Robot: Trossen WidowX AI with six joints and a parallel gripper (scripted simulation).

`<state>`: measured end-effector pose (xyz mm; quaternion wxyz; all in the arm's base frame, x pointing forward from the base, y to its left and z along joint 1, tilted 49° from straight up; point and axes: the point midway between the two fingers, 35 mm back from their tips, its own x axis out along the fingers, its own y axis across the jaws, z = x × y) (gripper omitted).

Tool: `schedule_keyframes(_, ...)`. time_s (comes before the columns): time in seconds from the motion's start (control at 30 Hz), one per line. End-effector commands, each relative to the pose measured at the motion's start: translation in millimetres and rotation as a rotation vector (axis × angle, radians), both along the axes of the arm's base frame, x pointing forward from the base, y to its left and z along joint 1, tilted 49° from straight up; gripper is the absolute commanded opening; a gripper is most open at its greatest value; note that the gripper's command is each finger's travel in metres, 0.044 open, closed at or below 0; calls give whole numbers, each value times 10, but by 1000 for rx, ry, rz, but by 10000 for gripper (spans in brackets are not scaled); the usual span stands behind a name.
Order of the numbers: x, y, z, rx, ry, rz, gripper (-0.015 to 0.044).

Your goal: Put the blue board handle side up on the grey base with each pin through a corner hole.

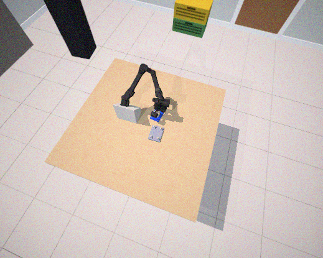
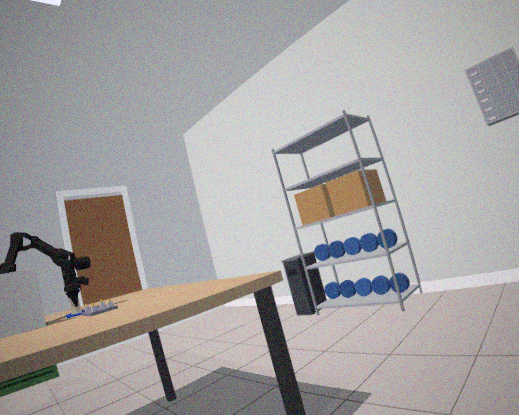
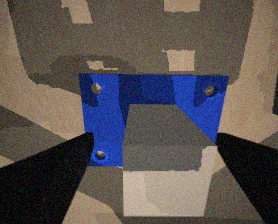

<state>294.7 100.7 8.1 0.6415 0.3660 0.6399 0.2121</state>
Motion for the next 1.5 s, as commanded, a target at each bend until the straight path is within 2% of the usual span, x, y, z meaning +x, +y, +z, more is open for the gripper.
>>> schedule_keyframes(0.0, -27, 54, -56, 6, 13, -2, 440)
schedule_keyframes(0.13, -29, 84, -78, 8, 13, -2, 440)
schedule_keyframes(0.47, -29, 84, -78, 8, 13, -2, 177)
schedule_keyframes(0.7, -29, 84, -78, 8, 13, -2, 131)
schedule_keyframes(0.87, -24, 35, -44, 6, 13, -2, 0)
schedule_keyframes(1.47, -37, -313, 237, -2, 14, -2, 0)
